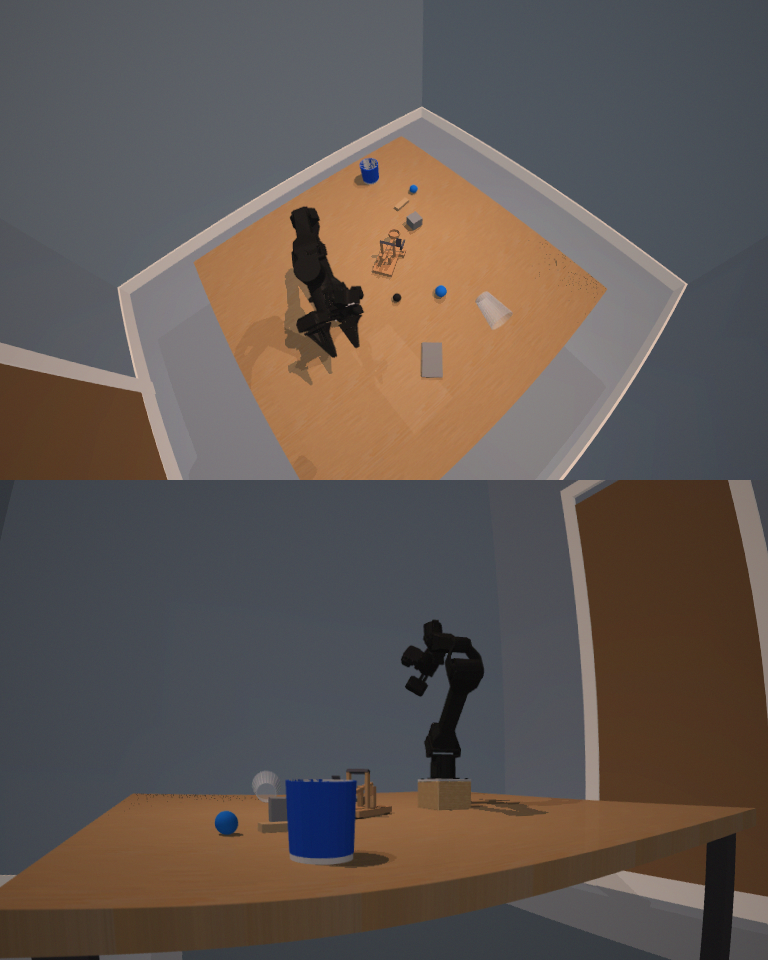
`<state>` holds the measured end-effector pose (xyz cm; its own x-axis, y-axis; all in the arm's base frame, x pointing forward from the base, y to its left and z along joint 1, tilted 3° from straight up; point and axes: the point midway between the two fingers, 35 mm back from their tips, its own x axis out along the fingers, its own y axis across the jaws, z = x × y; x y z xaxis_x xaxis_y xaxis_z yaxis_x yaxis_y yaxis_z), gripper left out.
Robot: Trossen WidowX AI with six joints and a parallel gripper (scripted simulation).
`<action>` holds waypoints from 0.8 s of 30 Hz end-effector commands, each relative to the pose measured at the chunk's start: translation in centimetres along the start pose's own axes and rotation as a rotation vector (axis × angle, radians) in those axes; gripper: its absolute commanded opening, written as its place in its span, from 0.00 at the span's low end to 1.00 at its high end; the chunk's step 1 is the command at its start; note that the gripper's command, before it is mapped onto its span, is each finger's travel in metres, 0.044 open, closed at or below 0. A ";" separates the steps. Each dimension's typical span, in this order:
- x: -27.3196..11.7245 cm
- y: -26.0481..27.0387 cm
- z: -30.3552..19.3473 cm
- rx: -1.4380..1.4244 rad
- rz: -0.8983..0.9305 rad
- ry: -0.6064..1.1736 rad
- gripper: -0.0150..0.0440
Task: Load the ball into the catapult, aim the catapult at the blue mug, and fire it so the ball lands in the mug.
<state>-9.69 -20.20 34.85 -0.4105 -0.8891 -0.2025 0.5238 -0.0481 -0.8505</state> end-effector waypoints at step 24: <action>-1.5 19.2 11.2 -0.063 0.837 -0.280 1.00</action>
<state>7.11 -25.43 25.40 0.2350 -0.7558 -0.6112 0.5612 0.6188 -0.5496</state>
